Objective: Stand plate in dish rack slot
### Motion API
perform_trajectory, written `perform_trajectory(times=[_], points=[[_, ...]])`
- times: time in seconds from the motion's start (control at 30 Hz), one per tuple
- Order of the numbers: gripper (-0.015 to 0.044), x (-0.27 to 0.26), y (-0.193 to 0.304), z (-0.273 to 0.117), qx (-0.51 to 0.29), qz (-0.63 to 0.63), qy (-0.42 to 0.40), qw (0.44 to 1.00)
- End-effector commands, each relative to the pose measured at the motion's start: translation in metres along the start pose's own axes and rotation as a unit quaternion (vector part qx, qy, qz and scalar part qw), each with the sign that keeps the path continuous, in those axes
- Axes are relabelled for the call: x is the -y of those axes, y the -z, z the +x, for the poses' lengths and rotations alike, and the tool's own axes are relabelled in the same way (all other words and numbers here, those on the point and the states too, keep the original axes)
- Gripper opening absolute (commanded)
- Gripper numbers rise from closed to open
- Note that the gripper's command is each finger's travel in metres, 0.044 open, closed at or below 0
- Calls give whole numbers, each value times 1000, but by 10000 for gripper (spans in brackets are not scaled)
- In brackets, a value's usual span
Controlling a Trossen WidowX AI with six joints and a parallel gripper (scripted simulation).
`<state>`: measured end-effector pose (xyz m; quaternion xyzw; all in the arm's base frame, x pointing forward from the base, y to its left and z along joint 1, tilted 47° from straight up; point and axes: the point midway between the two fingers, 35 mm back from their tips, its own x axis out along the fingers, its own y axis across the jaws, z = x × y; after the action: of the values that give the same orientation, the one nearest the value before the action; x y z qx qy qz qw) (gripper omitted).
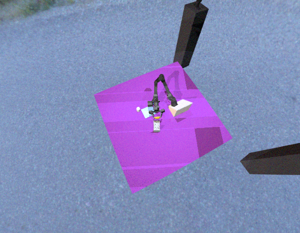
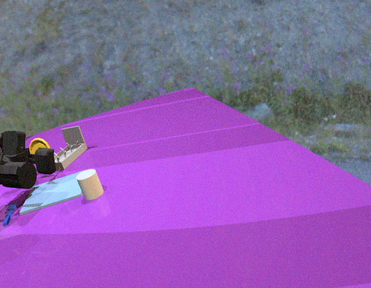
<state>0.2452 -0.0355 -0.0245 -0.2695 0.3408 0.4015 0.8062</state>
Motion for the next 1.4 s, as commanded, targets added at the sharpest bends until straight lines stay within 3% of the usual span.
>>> perform_trajectory(times=[0.0,0.5,1.37], points=[[0,-2,0,-6,26,-59,28,998],[0,-1,1,-9,37,-92,46,994],[0,7,-4,29,34,-93,50,994]])
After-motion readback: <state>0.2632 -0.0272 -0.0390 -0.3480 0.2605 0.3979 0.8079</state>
